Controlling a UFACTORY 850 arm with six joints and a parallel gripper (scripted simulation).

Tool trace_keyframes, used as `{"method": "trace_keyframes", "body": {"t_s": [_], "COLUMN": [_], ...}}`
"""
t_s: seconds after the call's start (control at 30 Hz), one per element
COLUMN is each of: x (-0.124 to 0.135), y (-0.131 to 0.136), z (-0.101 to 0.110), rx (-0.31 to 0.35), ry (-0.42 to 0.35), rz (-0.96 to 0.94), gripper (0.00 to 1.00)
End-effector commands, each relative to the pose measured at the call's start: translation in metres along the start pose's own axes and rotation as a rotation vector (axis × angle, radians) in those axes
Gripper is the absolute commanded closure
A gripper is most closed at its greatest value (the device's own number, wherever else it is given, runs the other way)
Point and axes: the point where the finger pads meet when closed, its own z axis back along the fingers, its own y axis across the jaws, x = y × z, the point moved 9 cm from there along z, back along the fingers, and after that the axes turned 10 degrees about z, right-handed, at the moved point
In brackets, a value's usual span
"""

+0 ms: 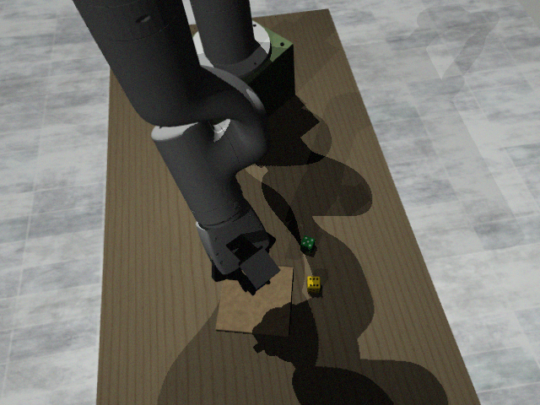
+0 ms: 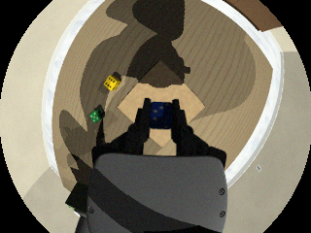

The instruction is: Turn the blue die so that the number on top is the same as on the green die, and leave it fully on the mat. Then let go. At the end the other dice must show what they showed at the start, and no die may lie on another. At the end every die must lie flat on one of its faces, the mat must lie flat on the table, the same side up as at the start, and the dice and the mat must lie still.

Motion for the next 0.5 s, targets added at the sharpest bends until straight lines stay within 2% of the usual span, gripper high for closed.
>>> {"method": "trace_keyframes", "body": {"t_s": [0.0, 0.13, 0.43, 0.47], "x": [0.016, 0.022, 0.043, 0.043], "y": [-0.005, -0.006, -0.009, -0.009], "z": [-0.003, -0.005, -0.011, -0.011], "rx": [0.044, 0.055, 0.093, 0.093], "ry": [0.17, 0.234, 0.453, 0.453], "rz": [0.008, 0.009, 0.011, 0.011], "gripper": [0.79, 0.79, 0.79, 0.79]}}
